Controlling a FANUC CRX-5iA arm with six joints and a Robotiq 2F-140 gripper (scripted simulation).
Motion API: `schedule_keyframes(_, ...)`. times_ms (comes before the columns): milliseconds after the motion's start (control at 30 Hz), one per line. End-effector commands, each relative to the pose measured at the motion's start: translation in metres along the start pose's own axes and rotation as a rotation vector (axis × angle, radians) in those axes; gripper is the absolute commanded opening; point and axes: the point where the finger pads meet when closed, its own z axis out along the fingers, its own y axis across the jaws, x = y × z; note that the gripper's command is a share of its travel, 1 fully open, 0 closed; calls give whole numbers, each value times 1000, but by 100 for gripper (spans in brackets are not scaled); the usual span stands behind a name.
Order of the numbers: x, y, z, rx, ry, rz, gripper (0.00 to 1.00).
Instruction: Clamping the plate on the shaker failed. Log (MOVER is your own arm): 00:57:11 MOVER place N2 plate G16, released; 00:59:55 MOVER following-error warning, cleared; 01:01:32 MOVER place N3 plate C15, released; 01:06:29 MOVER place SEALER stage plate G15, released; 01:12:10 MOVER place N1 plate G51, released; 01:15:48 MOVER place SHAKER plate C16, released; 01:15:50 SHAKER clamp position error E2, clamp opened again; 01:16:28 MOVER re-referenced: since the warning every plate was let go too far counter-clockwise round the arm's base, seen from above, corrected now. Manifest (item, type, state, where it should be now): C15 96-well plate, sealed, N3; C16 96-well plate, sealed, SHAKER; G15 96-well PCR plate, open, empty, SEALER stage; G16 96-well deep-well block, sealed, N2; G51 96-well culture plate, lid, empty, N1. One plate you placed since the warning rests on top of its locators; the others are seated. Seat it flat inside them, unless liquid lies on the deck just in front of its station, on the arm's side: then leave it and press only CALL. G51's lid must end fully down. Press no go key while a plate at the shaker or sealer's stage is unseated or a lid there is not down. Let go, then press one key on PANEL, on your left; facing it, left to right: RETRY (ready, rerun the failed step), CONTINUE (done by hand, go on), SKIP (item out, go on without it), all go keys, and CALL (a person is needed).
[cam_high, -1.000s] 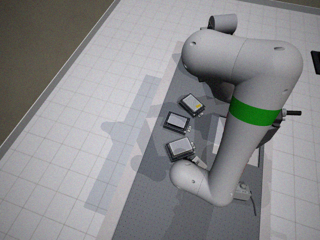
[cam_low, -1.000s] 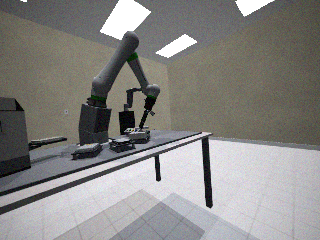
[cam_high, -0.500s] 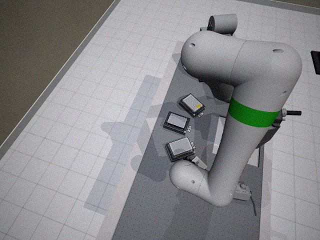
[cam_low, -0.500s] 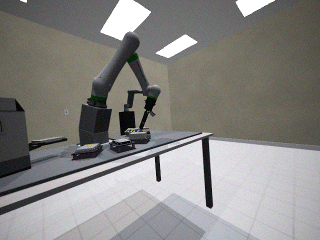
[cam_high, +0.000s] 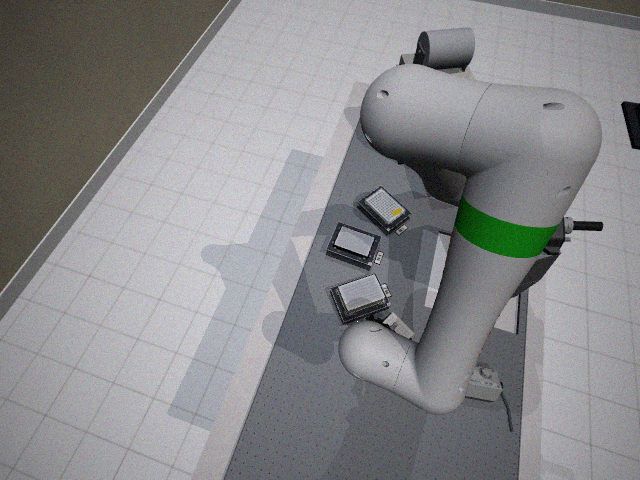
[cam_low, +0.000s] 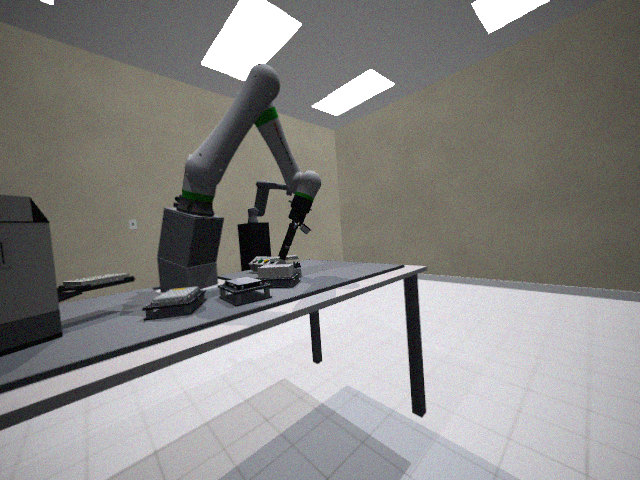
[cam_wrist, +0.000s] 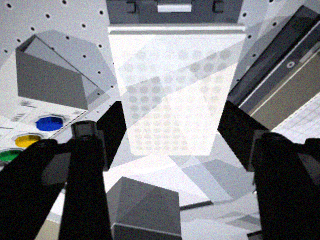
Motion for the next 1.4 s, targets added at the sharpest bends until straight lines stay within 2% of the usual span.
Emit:
schedule_keyframes(0, 1, 0, 1, 0, 1, 0, 10)
schedule_keyframes(1367, 6, 0, 11, 0, 1, 0, 10)
